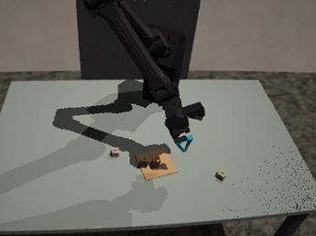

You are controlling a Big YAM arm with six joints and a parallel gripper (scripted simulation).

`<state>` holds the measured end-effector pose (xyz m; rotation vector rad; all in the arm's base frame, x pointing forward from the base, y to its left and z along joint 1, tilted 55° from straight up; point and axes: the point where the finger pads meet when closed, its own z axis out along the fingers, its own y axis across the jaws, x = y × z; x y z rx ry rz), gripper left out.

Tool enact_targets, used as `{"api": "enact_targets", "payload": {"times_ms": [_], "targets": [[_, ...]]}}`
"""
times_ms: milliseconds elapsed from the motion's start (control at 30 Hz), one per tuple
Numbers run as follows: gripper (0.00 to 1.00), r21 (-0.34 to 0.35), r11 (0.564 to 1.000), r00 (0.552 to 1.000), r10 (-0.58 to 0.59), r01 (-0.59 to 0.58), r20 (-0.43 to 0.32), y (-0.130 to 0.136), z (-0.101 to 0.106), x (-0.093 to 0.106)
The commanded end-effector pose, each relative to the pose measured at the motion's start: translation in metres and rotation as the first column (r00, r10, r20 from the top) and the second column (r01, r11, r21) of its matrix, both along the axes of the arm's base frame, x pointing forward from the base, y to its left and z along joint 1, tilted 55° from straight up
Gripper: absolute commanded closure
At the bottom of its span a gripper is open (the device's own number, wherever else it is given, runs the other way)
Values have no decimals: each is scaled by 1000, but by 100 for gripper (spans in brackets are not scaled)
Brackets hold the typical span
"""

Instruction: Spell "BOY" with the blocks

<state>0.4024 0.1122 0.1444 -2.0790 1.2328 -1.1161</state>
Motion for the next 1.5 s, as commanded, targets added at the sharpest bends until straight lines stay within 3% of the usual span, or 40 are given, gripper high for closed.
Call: {"api": "enact_targets", "payload": {"times_ms": [0, 67, 200, 333, 467, 500, 633, 733, 900, 1467], "targets": [[0, -171, 982, 995, 72, -83, -70, 56, -21, 14], [0, -171, 982, 995, 72, -83, -70, 56, -21, 14], [0, -379, 915, 988, 107, -142, -110, 120, -30, 26], [0, -516, 837, 982, 126, -183, -143, 165, -37, 34], [0, -586, 784, 978, 130, -202, -163, 189, -40, 41], [0, -597, 782, 981, 98, -179, -166, 178, -41, 51], [0, -611, 770, 980, 99, -184, -170, 183, -42, 52], [0, -617, 758, 976, 132, -211, -171, 202, -42, 42], [0, -621, 757, 977, 115, -204, -181, 191, -48, 44], [0, -619, 759, 977, 115, -202, -178, 191, -47, 45]]}}
